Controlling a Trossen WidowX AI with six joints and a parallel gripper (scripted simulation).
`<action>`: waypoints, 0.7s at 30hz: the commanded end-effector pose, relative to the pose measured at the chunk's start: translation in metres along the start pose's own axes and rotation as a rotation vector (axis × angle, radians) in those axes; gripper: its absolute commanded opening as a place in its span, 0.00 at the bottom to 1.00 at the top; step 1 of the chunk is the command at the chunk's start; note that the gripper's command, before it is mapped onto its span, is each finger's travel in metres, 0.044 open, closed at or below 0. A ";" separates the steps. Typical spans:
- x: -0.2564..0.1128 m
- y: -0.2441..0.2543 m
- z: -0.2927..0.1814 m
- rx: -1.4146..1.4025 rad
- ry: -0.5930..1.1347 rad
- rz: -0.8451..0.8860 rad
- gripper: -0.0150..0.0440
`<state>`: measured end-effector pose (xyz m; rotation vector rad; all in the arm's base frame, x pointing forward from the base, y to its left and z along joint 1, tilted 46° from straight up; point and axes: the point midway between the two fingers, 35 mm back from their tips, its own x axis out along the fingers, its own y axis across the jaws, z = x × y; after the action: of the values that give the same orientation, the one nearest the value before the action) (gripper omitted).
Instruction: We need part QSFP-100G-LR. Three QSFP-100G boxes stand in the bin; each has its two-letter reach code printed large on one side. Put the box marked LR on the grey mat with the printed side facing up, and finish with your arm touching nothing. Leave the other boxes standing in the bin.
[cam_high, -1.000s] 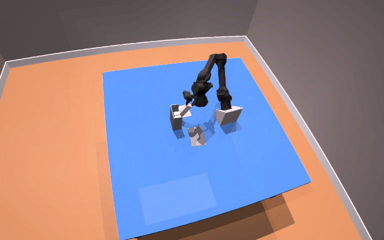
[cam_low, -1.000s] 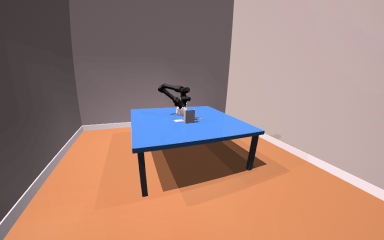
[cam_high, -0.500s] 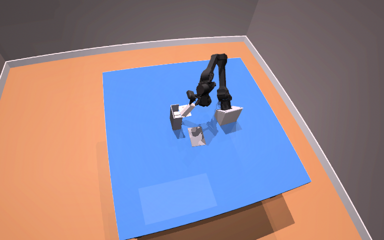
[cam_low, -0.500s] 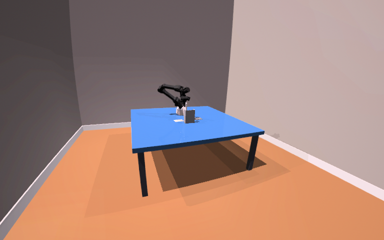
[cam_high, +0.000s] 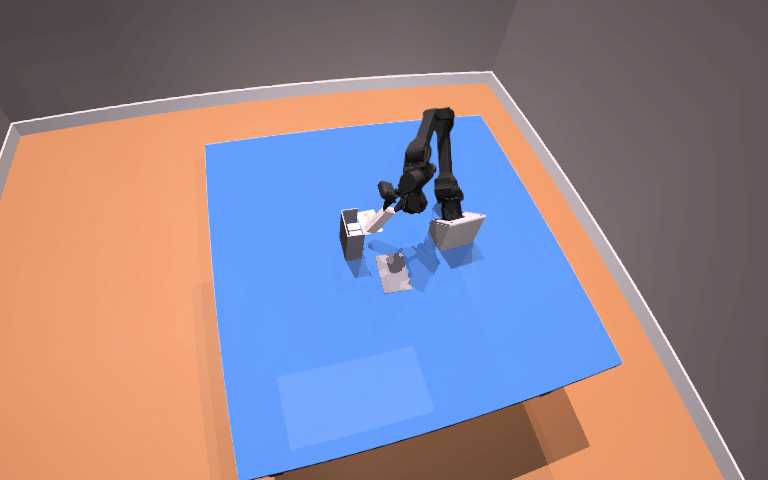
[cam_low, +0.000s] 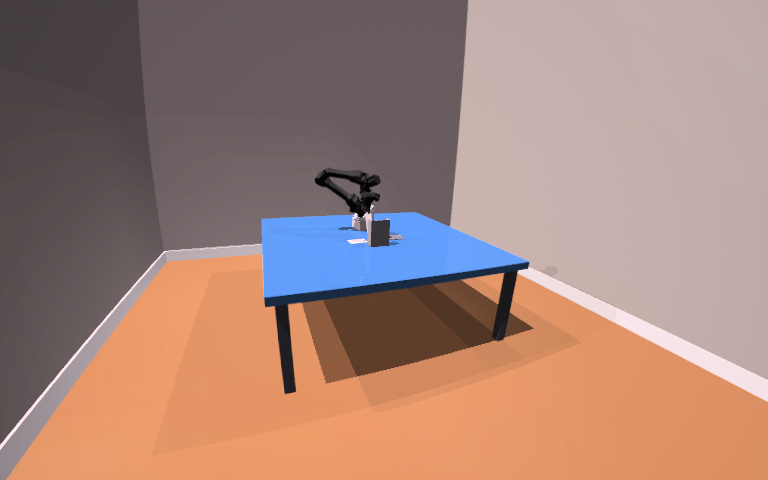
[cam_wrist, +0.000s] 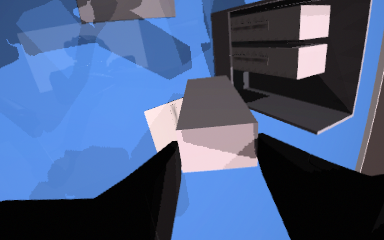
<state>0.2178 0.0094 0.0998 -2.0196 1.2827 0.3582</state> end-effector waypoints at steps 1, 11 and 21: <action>-0.001 0.000 0.006 0.001 0.002 -0.004 0.52; -0.001 0.000 0.023 0.002 0.002 -0.005 0.52; 0.004 0.003 0.025 0.002 0.001 -0.004 0.52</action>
<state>0.2213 0.0257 0.0813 -2.0186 1.2751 0.3485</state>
